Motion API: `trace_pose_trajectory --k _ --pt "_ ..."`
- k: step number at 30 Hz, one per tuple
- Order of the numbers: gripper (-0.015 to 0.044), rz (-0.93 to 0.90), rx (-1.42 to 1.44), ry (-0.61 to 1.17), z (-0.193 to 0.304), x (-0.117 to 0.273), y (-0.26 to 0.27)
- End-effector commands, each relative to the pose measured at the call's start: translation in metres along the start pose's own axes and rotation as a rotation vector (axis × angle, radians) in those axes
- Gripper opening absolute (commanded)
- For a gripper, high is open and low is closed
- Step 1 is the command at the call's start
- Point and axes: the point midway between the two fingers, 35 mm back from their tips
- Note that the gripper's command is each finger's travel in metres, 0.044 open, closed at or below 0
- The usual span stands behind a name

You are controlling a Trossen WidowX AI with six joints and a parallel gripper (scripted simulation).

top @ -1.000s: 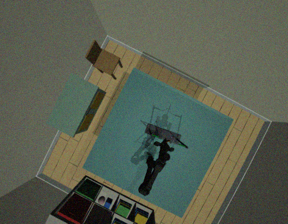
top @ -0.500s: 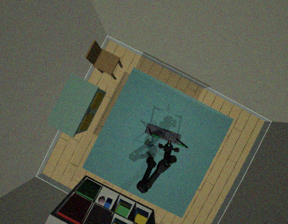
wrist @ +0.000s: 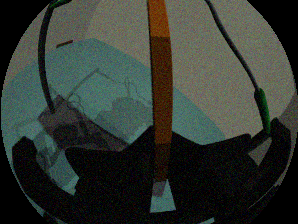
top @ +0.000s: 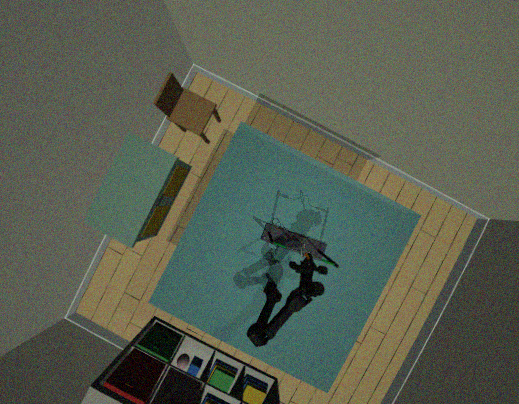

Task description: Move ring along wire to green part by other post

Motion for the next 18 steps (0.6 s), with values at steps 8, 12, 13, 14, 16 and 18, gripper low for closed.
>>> trace_pose_trajectory --k 8,12,13,14,16,18 --pt "-0.0150 -0.011 0.044 -0.004 0.001 -0.001 0.007" --pt "-0.0150 -0.011 0.031 -0.006 0.001 -0.001 0.013" --pt "-0.0150 -0.011 0.026 -0.006 0.001 -0.001 0.014" --pt "-0.0150 -0.011 0.019 -0.007 0.001 -0.001 0.016" --pt "-0.0150 -0.011 0.005 -0.007 0.001 -0.001 0.020" --pt "-0.0150 -0.011 -0.011 -0.008 0.001 -0.001 0.024"
Point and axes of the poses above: the point midway between the two fingers, 35 mm back from their tips, its own x axis back along the fingers, its own y axis across the jaws, z = x × y, and after that the axes turned 4 degrees about x, right-handed
